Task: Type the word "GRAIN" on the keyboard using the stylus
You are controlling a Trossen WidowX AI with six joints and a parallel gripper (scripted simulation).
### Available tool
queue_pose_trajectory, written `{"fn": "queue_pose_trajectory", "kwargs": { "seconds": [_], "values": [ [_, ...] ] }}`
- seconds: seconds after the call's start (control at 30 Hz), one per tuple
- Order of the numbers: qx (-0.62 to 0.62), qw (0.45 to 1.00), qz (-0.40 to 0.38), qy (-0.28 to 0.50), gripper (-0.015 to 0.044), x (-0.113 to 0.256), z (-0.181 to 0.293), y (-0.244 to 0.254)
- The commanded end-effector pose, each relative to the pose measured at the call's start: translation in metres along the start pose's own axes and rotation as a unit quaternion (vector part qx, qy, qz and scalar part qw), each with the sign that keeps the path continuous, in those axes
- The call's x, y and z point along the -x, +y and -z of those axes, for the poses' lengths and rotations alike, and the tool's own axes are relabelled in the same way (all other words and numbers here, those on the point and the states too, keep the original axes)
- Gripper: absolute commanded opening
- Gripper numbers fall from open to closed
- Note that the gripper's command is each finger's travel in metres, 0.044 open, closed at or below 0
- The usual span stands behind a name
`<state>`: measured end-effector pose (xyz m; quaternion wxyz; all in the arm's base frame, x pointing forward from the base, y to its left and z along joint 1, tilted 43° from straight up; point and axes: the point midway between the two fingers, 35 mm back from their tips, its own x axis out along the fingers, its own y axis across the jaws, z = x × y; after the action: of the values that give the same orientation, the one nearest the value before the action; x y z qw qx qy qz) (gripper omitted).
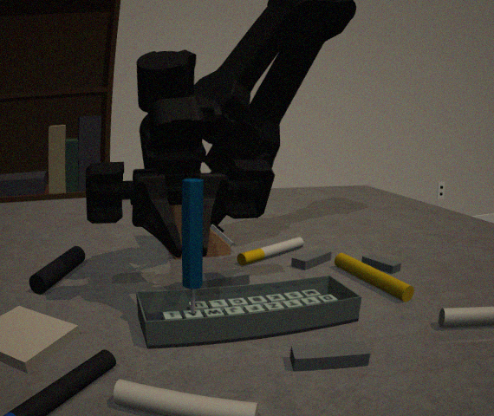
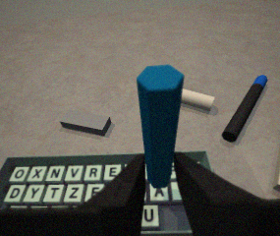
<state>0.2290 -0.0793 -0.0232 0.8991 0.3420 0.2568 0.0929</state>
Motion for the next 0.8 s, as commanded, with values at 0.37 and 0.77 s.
{"fn": "queue_pose_trajectory", "kwargs": {
  "seconds": [0.37, 0.77],
  "values": [
    [-0.006, 1.0, 0.002, 0.003, 0.0081, -0.002, 0.006, 0.0],
    [-0.006, 1.0, 0.003, 0.003, 0.0081, 0.004, -0.006, -0.002]
  ]
}}
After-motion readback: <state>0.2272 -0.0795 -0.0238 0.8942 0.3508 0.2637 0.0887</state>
